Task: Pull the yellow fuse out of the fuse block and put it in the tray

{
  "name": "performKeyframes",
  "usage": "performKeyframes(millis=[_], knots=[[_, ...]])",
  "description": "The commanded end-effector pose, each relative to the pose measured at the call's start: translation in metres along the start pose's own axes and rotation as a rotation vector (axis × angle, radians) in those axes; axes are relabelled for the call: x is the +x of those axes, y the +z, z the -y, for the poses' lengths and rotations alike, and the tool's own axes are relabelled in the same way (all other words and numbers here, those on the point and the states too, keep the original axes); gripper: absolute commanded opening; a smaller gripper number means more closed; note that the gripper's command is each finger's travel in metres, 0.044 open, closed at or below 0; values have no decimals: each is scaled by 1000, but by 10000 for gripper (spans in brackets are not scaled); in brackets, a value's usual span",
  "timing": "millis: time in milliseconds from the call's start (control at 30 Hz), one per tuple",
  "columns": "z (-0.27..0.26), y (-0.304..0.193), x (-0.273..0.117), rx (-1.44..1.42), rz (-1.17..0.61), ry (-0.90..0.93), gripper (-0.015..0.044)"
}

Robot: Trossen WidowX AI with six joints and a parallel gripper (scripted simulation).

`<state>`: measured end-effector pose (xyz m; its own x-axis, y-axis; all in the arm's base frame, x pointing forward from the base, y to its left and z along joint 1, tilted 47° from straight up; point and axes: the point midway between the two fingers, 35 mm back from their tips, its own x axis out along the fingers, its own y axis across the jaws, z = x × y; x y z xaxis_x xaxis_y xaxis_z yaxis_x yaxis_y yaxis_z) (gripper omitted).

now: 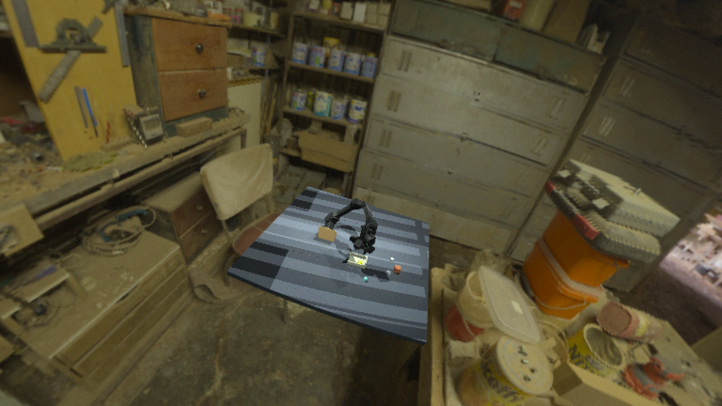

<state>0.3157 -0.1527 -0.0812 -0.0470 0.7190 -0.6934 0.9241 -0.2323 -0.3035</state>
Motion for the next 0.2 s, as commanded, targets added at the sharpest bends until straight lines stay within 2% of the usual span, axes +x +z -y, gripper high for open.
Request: performKeyframes(millis=[0, 167], knots=[[0, 0, 0, 0, 0, 0, 330], [0, 0, 0, 0, 0, 0, 330]])
